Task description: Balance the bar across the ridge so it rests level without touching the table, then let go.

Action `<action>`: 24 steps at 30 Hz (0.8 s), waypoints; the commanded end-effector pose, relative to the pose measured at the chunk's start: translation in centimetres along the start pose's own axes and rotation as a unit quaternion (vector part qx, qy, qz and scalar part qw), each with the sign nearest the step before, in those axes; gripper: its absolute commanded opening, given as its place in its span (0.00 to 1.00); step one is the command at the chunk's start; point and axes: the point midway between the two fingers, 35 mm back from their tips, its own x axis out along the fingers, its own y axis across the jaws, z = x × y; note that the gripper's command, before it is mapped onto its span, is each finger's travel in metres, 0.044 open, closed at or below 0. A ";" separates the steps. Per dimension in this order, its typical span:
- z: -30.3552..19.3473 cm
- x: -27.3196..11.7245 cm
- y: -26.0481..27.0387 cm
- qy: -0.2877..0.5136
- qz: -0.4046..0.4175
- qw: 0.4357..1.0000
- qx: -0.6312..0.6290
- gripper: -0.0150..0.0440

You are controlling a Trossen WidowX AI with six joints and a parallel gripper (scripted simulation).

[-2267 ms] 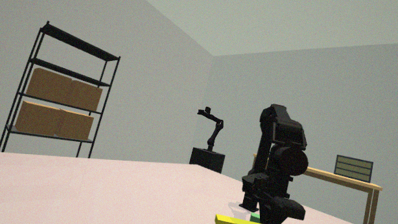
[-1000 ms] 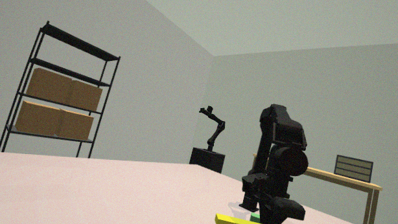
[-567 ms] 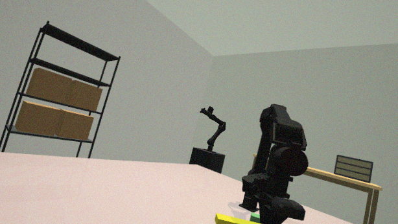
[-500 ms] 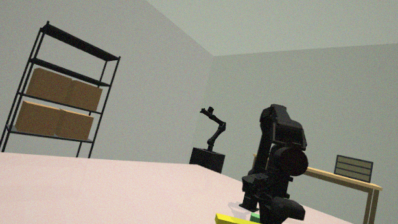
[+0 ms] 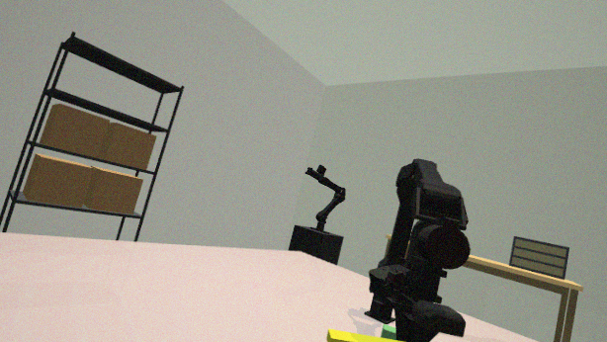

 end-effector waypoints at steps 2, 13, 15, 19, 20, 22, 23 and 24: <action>0.0 0.0 0.0 0.000 0.000 1.000 0.000 0.54; 0.0 0.0 0.0 0.000 0.000 1.000 0.000 0.55; 0.0 0.0 0.0 0.000 0.000 1.000 0.000 0.55; 0.0 0.0 0.0 0.000 0.000 1.000 0.000 0.57; 0.0 0.0 0.0 0.000 0.000 1.000 0.000 0.57; 0.0 0.0 0.0 0.000 0.000 1.000 0.000 0.57; 0.0 0.0 0.0 0.000 0.000 1.000 0.000 0.57; 0.0 0.0 0.0 0.000 0.000 1.000 0.000 0.57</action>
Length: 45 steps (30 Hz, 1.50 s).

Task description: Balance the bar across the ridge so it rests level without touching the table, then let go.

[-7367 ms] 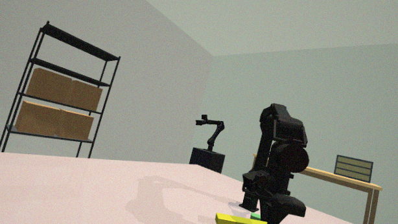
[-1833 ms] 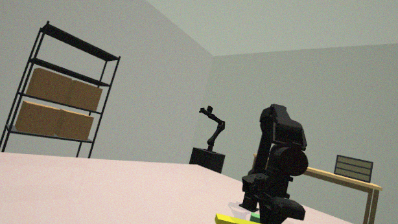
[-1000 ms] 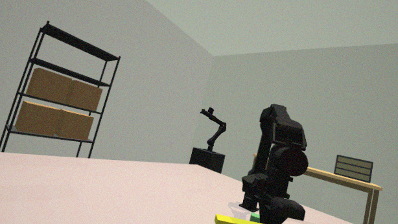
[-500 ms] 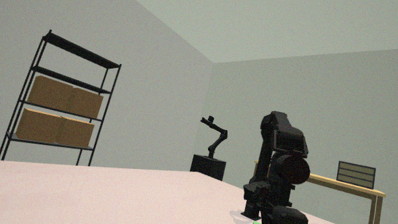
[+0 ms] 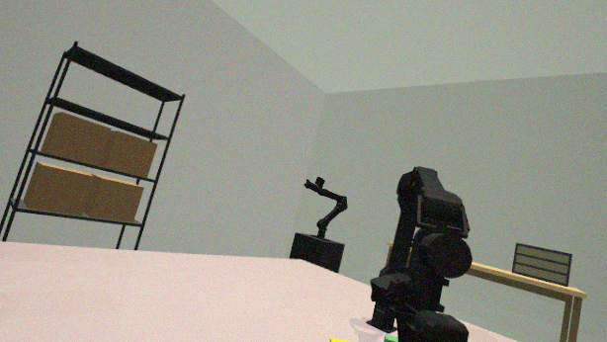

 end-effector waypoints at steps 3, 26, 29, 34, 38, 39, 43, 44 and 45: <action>0.0 0.0 0.0 0.000 0.000 1.000 0.000 0.57; 0.0 -9.2 0.2 0.000 0.000 1.000 0.000 1.00; 0.0 -10.0 0.0 0.000 0.000 1.000 0.000 1.00; 0.0 -10.0 0.0 0.000 0.000 1.000 0.000 1.00; 0.0 -10.0 0.0 0.000 0.000 1.000 0.000 1.00; 0.0 -10.0 0.0 0.000 0.000 1.000 0.000 1.00; 0.0 -10.0 0.0 0.000 0.000 1.000 0.000 1.00; 0.0 -10.0 0.0 0.000 0.000 1.000 0.000 1.00; 0.0 -10.0 0.0 0.000 0.000 1.000 0.000 1.00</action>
